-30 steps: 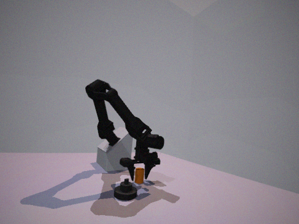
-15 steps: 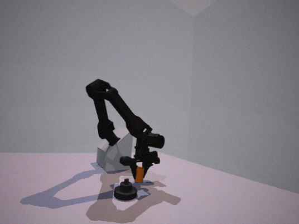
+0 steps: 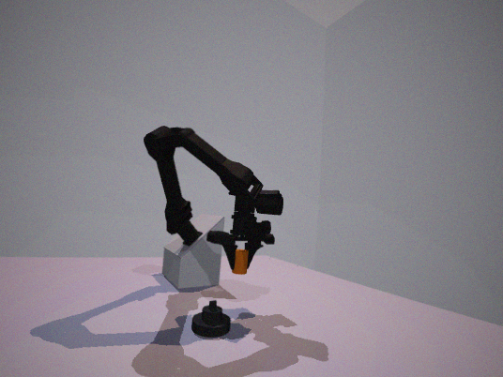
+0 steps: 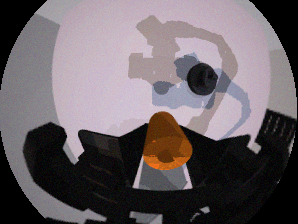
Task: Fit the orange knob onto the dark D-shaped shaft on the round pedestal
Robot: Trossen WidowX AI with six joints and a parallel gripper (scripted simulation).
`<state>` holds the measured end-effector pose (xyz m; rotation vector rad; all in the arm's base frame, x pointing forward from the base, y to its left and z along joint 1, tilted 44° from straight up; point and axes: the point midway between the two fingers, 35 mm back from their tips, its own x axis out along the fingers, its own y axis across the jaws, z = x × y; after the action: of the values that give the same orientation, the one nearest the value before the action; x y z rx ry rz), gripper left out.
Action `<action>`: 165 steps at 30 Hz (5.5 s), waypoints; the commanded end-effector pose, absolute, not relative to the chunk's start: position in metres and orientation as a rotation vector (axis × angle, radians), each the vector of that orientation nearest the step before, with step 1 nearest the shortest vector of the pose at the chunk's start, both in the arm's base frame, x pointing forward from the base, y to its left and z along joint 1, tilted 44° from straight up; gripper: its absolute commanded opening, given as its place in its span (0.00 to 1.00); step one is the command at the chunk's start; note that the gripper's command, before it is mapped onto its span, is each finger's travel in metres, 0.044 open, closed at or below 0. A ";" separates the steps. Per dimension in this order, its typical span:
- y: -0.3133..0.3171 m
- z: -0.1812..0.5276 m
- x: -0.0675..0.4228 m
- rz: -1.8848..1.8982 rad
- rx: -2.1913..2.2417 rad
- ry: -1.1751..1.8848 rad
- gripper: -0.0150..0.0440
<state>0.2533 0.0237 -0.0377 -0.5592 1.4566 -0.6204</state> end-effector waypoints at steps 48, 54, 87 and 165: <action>-0.028 0.025 0.319 -0.613 -0.546 1.447 0.25; -0.043 0.031 0.327 -0.620 -0.550 1.445 0.25; -0.084 0.025 0.338 -0.638 -0.555 1.441 0.25; -0.085 0.024 0.338 -0.333 -0.880 1.584 0.25</action>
<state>0.3383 -0.0845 0.0241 -0.8643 1.5808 -0.3445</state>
